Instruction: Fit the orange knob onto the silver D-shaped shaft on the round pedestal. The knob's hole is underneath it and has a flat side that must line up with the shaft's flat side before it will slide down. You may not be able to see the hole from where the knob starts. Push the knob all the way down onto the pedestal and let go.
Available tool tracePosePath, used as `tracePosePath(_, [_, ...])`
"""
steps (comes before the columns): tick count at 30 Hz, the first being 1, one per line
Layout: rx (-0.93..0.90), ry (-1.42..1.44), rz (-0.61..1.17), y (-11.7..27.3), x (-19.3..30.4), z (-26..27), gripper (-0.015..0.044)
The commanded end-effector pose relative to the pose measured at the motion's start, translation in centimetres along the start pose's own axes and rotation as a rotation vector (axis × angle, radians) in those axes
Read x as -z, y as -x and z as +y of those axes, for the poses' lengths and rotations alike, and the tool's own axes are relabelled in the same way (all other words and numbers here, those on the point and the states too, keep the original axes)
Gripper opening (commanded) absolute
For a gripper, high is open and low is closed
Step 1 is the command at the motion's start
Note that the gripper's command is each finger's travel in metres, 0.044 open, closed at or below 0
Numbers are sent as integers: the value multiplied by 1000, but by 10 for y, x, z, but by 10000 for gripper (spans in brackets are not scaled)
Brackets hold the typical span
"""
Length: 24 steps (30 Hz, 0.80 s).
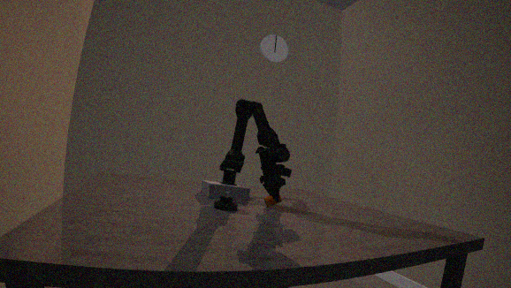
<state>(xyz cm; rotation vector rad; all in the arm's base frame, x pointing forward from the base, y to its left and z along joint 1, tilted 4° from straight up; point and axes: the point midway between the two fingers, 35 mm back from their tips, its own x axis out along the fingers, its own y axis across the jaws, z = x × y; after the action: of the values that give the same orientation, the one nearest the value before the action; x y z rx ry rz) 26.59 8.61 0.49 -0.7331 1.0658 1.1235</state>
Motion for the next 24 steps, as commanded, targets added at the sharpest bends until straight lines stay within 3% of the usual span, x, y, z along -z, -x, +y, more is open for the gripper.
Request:
tracePosePath(1, [3,4,-58,3,3,0,179])
tracePosePath(24, [4,5,-449,11,28,1,179])
